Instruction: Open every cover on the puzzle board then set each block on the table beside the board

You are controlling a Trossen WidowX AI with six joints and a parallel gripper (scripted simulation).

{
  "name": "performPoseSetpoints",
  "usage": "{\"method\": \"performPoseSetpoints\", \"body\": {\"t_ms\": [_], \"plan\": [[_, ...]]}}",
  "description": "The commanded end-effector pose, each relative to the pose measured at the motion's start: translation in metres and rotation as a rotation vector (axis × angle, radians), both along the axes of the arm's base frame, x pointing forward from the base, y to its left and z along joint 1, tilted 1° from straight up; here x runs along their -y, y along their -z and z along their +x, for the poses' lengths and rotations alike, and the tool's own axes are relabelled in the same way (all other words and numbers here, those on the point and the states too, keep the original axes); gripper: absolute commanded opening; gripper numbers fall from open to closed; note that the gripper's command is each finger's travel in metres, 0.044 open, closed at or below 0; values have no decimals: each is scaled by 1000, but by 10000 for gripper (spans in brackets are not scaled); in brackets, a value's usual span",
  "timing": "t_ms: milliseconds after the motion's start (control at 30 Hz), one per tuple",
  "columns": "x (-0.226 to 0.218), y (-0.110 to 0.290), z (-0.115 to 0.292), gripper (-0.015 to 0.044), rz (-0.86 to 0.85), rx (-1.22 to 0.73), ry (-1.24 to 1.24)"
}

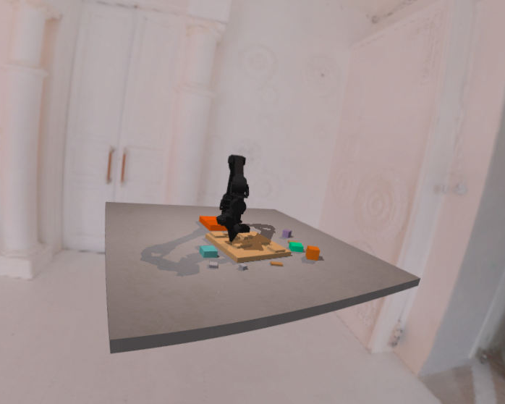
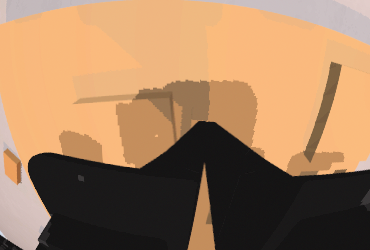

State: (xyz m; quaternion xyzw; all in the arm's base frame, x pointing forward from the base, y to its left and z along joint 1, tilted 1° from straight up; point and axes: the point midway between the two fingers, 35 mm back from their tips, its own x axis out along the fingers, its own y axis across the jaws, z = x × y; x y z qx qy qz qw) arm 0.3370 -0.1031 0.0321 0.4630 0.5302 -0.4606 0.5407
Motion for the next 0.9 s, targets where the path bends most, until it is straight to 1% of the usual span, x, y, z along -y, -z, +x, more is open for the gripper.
{"method": "performPoseSetpoints", "body": {"t_ms": [0, 867], "plan": [[0, 4, -1, 0, 0, -8, 3], [2, 3, 29, 0, 0, -5, 3]]}}
